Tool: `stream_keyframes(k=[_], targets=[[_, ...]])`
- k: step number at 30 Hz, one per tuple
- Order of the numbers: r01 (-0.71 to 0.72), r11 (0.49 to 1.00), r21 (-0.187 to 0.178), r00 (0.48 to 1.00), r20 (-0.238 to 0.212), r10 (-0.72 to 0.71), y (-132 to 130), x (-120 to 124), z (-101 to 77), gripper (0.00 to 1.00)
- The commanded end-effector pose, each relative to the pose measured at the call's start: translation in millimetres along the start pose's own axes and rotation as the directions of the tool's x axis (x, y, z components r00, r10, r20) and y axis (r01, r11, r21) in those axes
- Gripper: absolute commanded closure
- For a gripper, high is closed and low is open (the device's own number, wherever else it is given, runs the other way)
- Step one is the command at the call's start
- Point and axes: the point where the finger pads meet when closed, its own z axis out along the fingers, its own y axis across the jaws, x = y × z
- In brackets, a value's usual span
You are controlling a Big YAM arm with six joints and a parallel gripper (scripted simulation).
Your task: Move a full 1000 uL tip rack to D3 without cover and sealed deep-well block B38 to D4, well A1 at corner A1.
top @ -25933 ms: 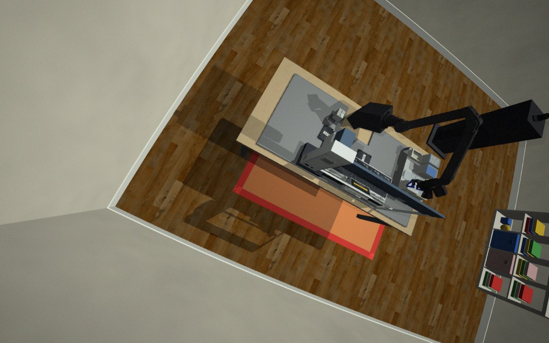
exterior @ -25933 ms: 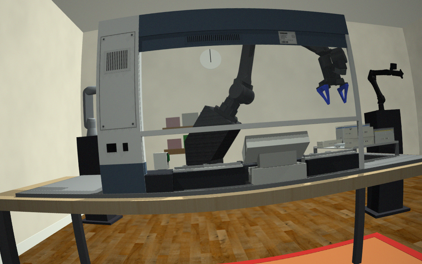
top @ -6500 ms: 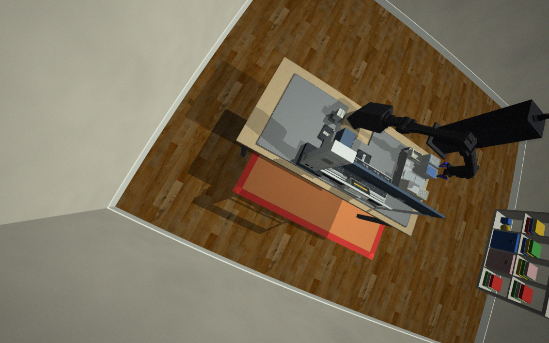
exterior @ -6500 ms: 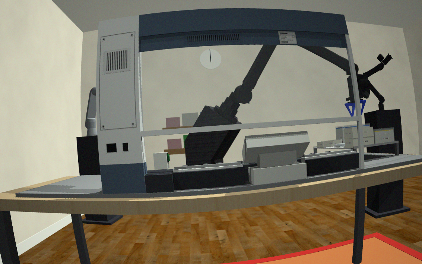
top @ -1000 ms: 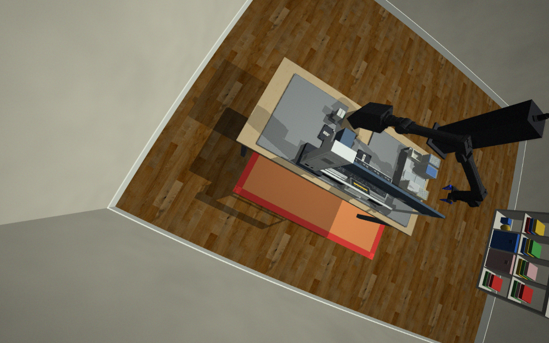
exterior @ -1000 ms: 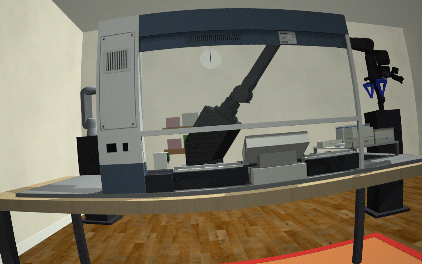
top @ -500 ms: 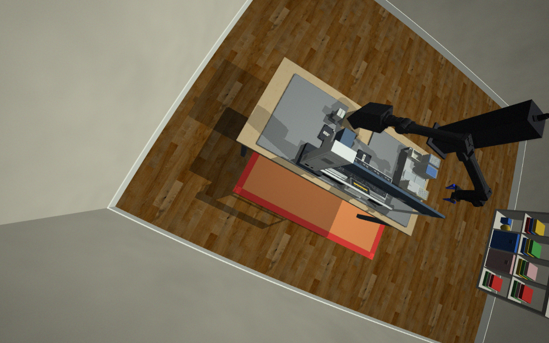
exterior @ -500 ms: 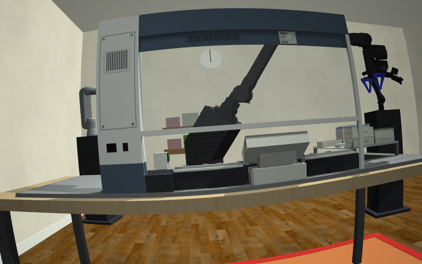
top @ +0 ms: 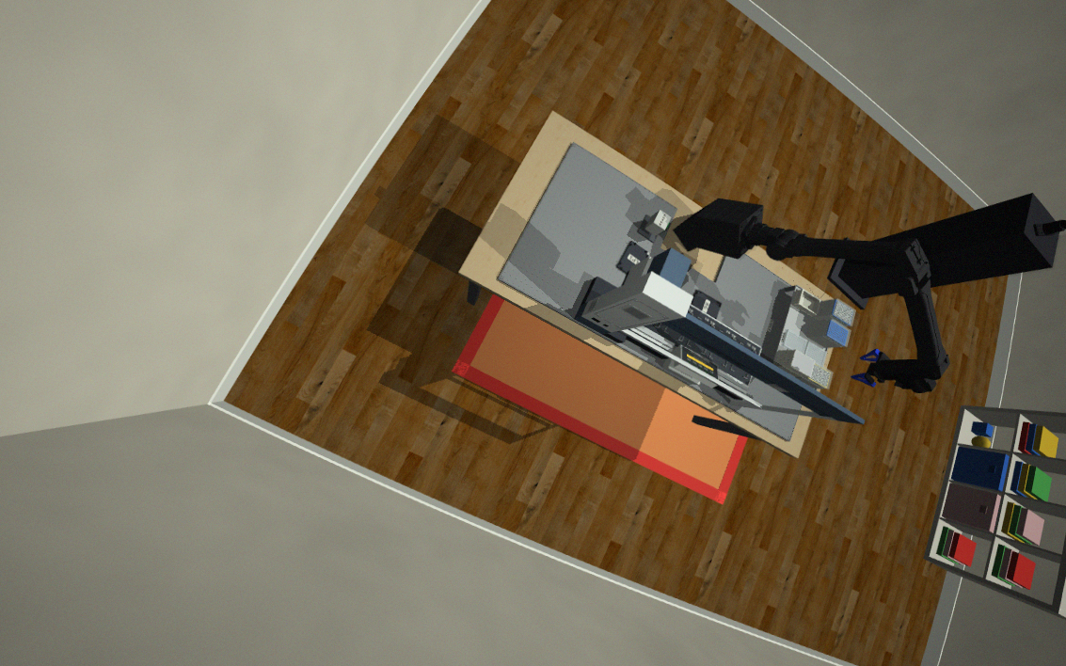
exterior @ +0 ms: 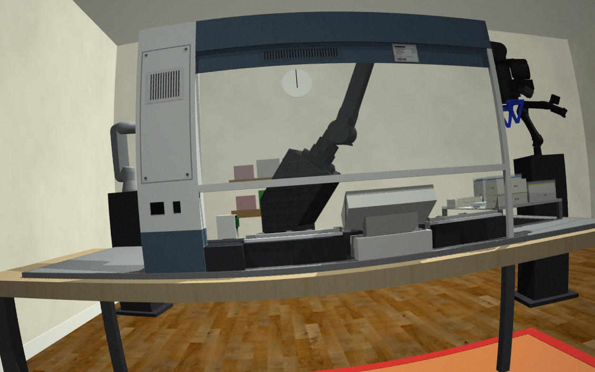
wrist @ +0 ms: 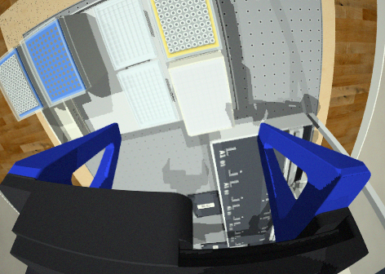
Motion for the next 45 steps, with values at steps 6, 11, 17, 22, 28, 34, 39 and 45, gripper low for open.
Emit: stream_keyframes(k=[6,11,17,22,28,34,39,45], targets=[[-0.211,0.977,0.008,0.977,0.035,0.211,-10,35,-12.0,0.00],[-0.269,0.963,0.006,0.963,0.034,0.268,-12,50,-11.3,0.00],[-0.381,0.924,0.004,0.924,0.033,0.381,-15,80,-10.1,0.00],[-0.471,0.882,0.003,0.882,0.032,0.471,-17,104,-9.2,0.00],[-0.540,0.842,0.002,0.842,0.032,0.539,-19,124,-8.4,0.00],[-0.636,0.772,0.001,0.772,0.030,0.635,-23,154,-7.4,0.00],[-0.709,0.705,0.000,0.705,0.030,0.709,-25,179,-6.7,0.00],[-0.762,0.647,0.000,0.647,0.029,0.762,-27,199,-6.1,0.00]])
